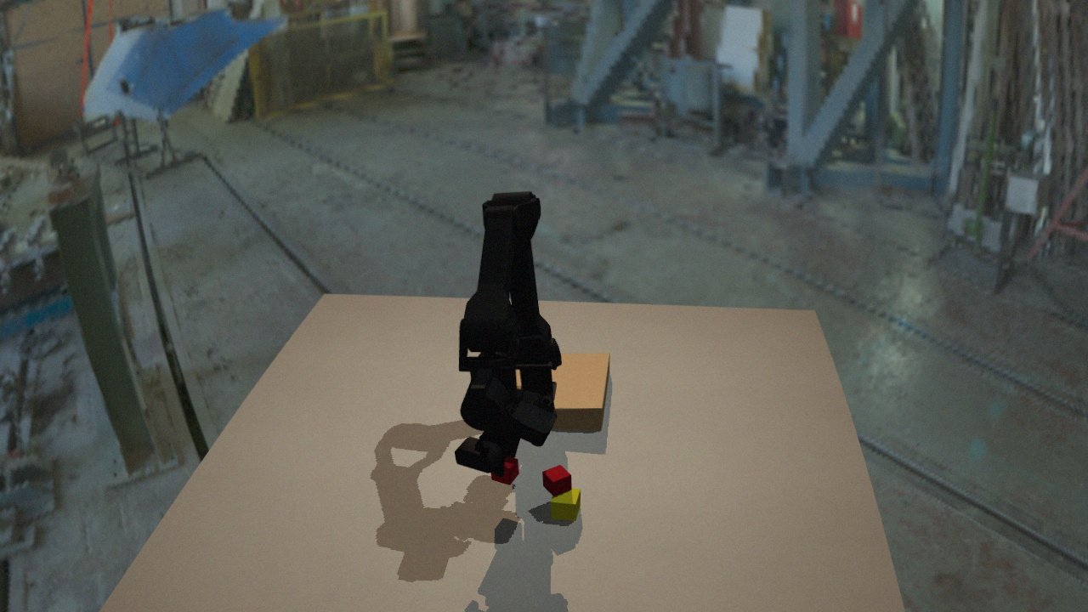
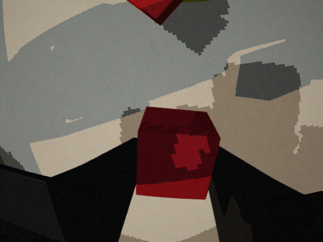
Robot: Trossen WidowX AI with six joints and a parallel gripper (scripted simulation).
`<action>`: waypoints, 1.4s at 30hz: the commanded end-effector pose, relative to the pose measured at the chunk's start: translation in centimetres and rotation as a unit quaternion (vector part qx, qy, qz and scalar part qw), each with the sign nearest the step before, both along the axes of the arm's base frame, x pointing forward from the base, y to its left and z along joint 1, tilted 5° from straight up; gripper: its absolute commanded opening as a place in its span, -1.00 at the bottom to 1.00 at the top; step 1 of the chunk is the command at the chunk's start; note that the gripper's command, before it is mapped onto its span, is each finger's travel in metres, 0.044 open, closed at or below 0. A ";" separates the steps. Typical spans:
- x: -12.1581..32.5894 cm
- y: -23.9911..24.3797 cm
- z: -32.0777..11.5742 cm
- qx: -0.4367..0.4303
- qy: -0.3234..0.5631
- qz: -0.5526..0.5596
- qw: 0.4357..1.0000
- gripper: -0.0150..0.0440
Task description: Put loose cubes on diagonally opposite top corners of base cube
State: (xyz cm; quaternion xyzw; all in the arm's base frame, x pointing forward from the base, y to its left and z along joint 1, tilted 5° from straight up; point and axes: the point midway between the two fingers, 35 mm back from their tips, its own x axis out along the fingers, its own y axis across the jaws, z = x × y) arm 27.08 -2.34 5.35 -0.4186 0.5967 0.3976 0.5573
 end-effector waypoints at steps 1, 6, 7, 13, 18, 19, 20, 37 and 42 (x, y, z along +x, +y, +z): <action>0.0 0.0 1.2 -0.001 -0.001 -0.002 1.000 -0.14; 0.0 0.1 2.8 -0.001 -0.001 -0.002 1.000 -0.14; 0.0 0.2 3.1 -0.001 -0.001 -0.002 1.000 -0.14; -0.3 0.3 5.1 -0.001 -0.001 -0.002 1.000 -0.14; -0.4 0.4 5.9 -0.001 -0.001 -0.003 1.000 -0.14; -0.3 0.5 5.9 -0.002 -0.001 -0.006 1.000 -0.14; -0.2 0.7 5.9 -0.002 -0.002 -0.010 1.000 -0.14; 2.6 5.0 5.5 -0.008 -0.016 -0.110 0.994 -0.14; 3.2 6.4 5.4 -0.007 -0.019 -0.143 0.990 -0.14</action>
